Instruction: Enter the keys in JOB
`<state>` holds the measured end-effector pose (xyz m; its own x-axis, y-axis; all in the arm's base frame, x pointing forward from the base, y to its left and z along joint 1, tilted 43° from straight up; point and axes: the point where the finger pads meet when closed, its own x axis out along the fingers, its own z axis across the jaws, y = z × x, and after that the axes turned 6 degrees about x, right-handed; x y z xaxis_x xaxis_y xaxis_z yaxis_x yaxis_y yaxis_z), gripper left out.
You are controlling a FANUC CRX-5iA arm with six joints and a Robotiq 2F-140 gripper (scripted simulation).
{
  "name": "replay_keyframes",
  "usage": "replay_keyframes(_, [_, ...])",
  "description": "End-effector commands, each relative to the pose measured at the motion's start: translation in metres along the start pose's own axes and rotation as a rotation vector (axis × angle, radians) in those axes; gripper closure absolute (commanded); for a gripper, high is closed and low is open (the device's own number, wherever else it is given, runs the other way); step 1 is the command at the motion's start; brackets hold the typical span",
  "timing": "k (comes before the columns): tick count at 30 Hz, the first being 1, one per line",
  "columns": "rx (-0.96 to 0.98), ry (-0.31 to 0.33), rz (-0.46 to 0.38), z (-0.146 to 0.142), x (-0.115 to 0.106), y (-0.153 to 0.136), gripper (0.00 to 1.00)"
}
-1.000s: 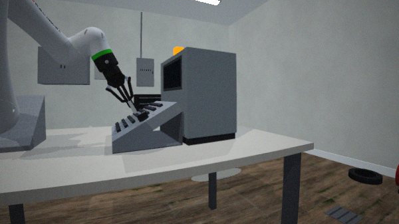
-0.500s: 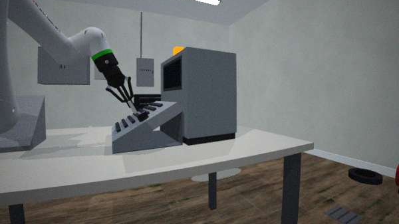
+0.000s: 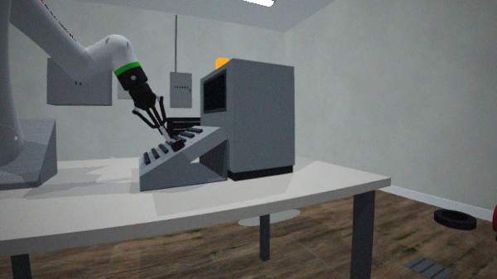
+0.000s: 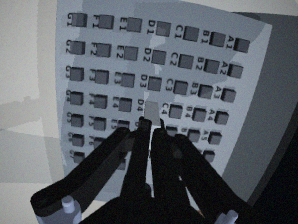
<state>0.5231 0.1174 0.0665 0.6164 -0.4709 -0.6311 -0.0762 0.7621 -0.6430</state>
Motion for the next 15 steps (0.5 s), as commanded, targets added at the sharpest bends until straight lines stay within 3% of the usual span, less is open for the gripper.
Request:
replay_keyframes(1, [0.000, -0.001, 0.000, 0.0002, 0.0011, 0.0002, 1.00])
replay_keyframes(15, [0.000, -0.001, 0.000, 0.0002, 0.0080, 0.0002, 1.00])
